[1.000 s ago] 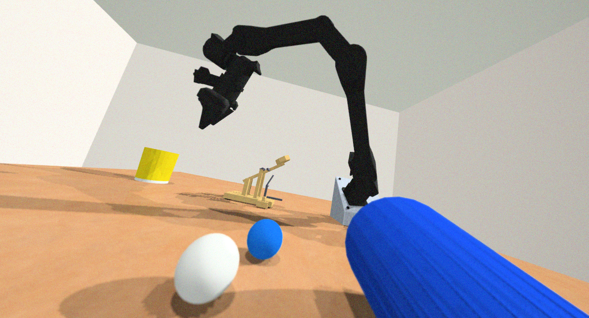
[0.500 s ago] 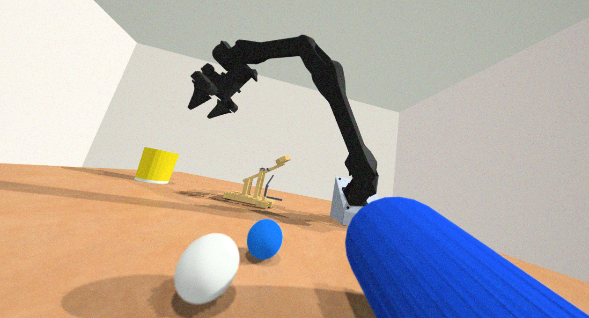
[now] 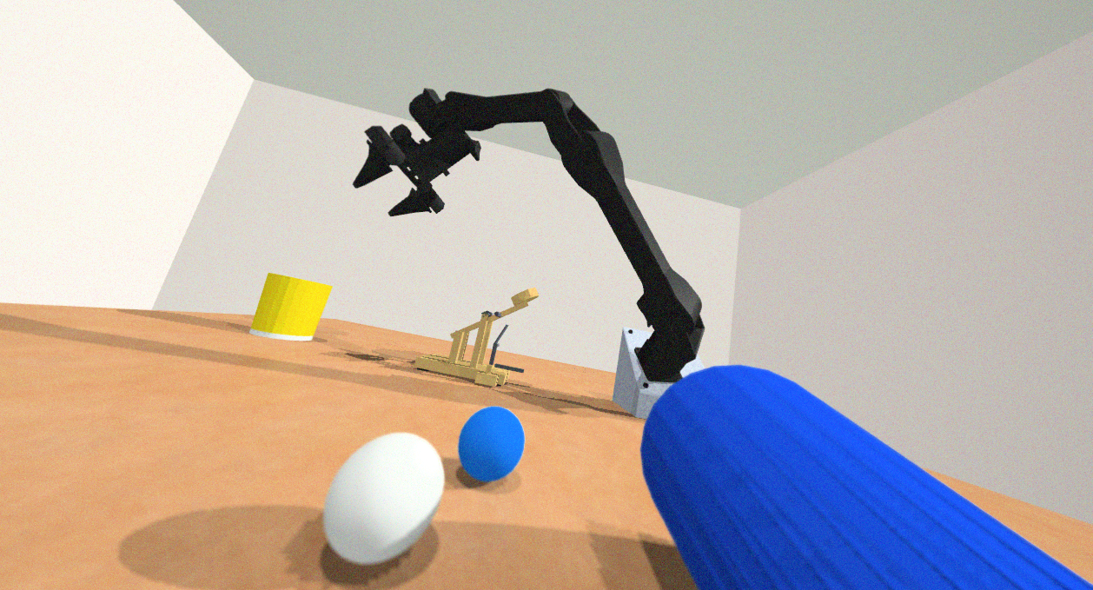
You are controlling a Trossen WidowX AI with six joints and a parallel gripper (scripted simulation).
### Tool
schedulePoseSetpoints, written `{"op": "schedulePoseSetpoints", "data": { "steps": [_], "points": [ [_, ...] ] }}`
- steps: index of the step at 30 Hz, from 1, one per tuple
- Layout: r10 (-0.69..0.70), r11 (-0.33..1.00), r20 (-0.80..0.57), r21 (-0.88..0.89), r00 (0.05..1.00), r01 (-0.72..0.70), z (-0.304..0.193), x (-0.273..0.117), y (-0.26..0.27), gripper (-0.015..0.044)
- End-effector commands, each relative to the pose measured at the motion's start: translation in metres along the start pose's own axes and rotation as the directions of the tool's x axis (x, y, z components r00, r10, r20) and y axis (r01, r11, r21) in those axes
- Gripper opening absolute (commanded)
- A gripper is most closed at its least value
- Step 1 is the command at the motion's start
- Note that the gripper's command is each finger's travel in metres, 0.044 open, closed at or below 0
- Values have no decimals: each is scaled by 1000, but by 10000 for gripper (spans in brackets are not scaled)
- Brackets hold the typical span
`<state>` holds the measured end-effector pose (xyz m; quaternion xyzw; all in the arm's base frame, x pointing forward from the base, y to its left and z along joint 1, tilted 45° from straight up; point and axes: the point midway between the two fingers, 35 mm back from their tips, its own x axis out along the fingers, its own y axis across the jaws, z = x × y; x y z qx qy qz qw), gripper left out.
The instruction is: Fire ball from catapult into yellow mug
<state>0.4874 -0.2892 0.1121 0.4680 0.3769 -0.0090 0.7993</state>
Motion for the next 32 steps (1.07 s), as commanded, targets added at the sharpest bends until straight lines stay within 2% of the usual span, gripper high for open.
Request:
{"op": "schedulePoseSetpoints", "data": {
  "steps": [1, 32],
  "points": [
    [11, 1000, 5, 4, 1000, -11, 3, 0, 2, 440],
    [5, 1000, 2, 1, 1000, -5, 2, 1, 1, 440]
  ]
}}
